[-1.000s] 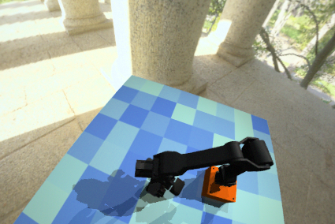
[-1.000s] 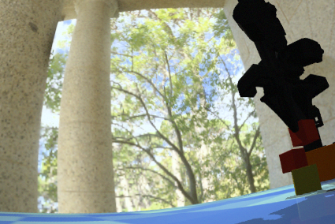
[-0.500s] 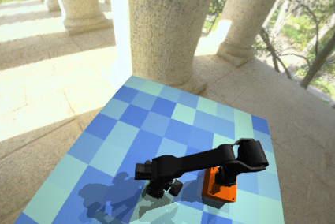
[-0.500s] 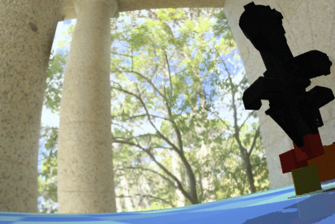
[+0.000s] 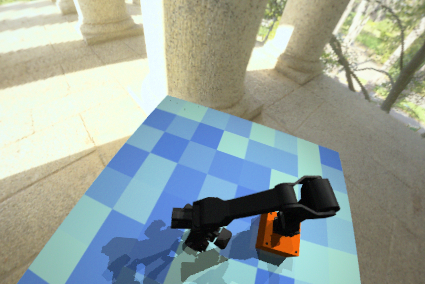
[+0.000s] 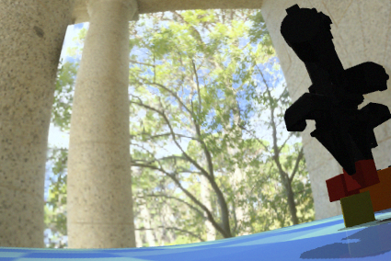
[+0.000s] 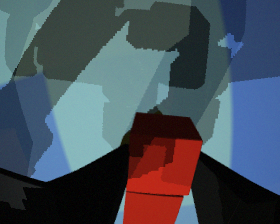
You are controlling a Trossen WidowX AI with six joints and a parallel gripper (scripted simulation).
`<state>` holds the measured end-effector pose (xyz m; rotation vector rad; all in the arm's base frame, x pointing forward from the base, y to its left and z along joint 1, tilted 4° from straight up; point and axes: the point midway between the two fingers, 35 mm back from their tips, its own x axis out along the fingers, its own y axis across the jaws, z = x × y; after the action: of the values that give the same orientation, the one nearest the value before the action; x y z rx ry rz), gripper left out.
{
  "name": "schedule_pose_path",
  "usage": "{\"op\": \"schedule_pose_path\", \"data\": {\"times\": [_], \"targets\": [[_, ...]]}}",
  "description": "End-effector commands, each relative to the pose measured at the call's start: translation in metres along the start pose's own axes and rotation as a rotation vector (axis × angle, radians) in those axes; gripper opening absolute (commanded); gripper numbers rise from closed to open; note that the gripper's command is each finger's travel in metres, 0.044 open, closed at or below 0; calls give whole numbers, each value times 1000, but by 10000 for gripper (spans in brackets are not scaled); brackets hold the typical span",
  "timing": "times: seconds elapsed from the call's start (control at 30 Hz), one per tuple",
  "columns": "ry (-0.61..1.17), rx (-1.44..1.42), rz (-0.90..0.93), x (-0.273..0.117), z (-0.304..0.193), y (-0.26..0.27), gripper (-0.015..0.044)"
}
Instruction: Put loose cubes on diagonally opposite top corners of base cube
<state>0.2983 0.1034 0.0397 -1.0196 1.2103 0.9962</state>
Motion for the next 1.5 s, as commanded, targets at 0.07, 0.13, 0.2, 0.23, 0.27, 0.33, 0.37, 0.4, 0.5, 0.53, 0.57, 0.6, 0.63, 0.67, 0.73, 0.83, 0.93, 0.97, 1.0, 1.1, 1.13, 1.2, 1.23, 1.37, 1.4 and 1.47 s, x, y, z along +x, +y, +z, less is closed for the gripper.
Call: {"op": "schedule_pose_path", "data": {"times": [0.07, 0.13, 0.2, 0.23, 0.27, 0.33, 0.37, 0.4, 0.5, 0.53, 0.57, 0.6, 0.63, 0.67, 0.73, 0.83, 0.93, 0.97, 1.0, 1.1, 1.13, 1.2, 1.23, 1.37, 1.4, 1.47], "targets": [[8, -4, 2, 2, -1, 0, 105], [8, -4, 2, 2, -1, 0, 105], [8, -4, 2, 2, -1, 0, 105], [8, -4, 2, 2, -1, 0, 105], [8, -4, 2, 2, -1, 0, 105], [11, -9, 1, 4, -1, 0, 105], [12, -11, 1, 4, -1, 0, 105], [12, -11, 1, 4, -1, 0, 105], [12, -11, 1, 4, -1, 0, 105], [12, -11, 1, 4, -1, 0, 105], [12, -11, 1, 4, -1, 0, 105], [12, -11, 1, 4, -1, 0, 105], [12, -11, 1, 4, -1, 0, 105], [12, -11, 1, 4, -1, 0, 105], [12, -11, 1, 4, -1, 0, 105], [12, -11, 1, 4, -1, 0, 105], [12, -11, 1, 4, -1, 0, 105], [12, -11, 1, 4, -1, 0, 105], [12, -11, 1, 4, -1, 0, 105], [12, -11, 1, 4, -1, 0, 105], [12, -11, 1, 4, -1, 0, 105], [12, -11, 1, 4, -1, 0, 105], [12, -11, 1, 4, -1, 0, 105], [12, -11, 1, 4, -1, 0, 157], [12, -11, 1, 4, -1, 0, 184], [12, -11, 1, 4, -1, 0, 205]]}}
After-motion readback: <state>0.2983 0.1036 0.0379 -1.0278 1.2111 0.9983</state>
